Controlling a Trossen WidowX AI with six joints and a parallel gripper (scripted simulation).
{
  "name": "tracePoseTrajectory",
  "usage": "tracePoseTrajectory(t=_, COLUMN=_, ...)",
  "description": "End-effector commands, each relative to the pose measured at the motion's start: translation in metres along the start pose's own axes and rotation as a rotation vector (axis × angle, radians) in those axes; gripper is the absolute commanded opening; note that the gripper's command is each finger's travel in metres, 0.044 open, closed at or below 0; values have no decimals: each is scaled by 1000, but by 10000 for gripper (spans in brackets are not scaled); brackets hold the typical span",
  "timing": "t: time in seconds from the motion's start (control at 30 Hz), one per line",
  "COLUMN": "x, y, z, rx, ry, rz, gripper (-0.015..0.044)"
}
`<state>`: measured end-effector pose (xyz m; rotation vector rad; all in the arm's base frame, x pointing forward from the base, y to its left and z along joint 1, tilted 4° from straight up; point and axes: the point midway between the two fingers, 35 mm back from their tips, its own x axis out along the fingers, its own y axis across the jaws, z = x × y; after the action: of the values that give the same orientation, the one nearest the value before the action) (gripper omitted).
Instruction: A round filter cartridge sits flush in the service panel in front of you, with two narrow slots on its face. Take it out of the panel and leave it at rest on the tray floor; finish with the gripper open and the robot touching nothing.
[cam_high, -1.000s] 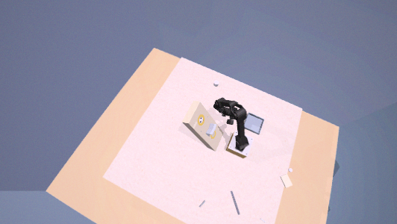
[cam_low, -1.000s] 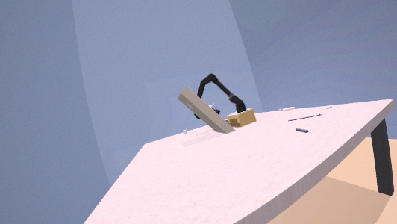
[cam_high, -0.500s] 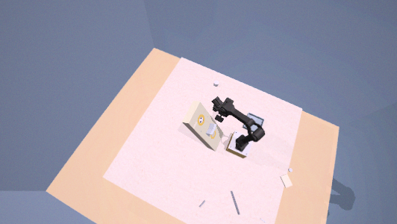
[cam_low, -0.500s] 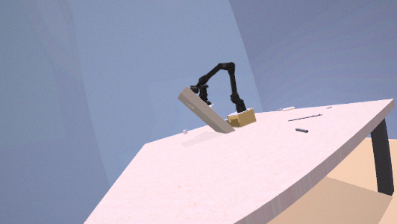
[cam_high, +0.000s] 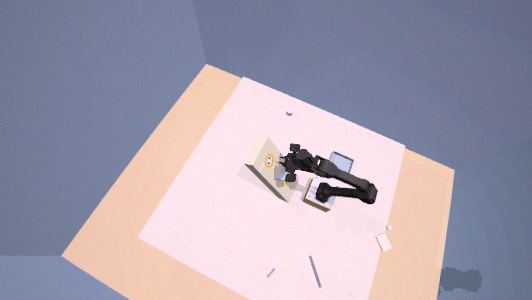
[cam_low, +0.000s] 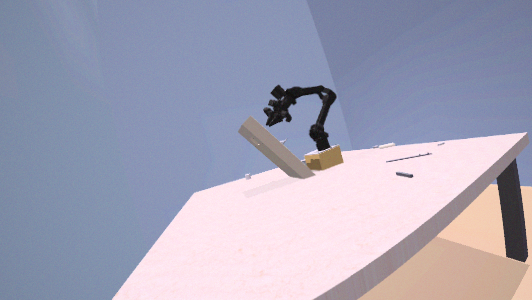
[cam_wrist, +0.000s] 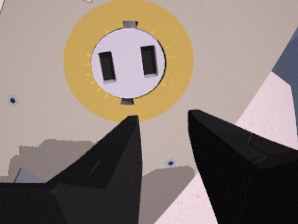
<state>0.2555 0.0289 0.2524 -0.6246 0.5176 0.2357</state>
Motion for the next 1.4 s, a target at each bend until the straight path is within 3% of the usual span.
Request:
tracePoseTrajectory(t=0.0, x=-5, y=11, z=6, rx=-35, ry=-62, rz=31, gripper=98)
tracePoseTrajectory(t=1.37, x=47, y=12, z=10, rx=-35, ry=-65, rz=29, gripper=98)
